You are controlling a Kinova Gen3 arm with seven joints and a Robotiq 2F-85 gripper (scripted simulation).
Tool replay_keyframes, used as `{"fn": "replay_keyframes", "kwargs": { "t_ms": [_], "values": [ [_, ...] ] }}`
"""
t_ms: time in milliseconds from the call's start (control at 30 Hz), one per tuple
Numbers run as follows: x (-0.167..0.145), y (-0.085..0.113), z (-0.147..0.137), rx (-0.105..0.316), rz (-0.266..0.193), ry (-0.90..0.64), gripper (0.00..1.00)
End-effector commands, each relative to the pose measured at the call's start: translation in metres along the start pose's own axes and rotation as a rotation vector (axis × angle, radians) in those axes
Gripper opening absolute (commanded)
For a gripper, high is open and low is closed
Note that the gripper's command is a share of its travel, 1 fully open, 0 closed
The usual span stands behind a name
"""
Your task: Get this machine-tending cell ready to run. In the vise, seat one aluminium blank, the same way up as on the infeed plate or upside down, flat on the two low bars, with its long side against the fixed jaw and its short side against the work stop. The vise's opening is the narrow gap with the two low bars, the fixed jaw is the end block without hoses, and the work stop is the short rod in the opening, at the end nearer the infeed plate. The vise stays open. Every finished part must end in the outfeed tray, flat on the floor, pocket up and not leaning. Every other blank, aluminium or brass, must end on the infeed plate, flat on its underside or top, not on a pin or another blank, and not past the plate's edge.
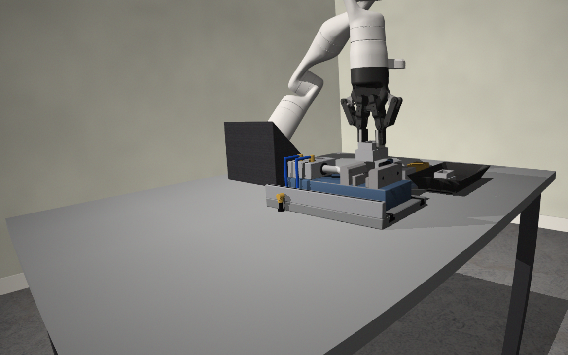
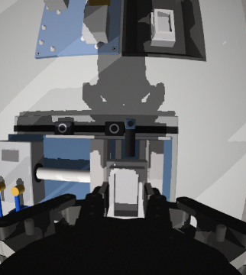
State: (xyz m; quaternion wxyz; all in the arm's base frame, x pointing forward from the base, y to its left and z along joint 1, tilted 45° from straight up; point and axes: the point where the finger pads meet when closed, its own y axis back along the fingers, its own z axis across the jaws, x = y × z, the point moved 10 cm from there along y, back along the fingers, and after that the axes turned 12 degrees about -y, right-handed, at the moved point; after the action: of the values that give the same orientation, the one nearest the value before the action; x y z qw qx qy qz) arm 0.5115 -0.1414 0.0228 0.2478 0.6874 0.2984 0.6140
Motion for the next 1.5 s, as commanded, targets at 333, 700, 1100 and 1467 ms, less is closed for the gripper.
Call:
{"fn": "replay_keyframes", "kwargs": {
  "t_ms": [333,700,1100,1467],
  "values": [
    [0.0,0.017,0.001,-0.007,-0.003,0.001,0.0],
    [0.0,0.018,0.001,-0.007,-0.003,0.001,0.0],
    [0.04,0.023,0.011,-0.013,-0.005,-0.002,0.0],
    [0.152,0.03,0.022,-0.022,-0.007,-0.007,0.0]
  ]
}}
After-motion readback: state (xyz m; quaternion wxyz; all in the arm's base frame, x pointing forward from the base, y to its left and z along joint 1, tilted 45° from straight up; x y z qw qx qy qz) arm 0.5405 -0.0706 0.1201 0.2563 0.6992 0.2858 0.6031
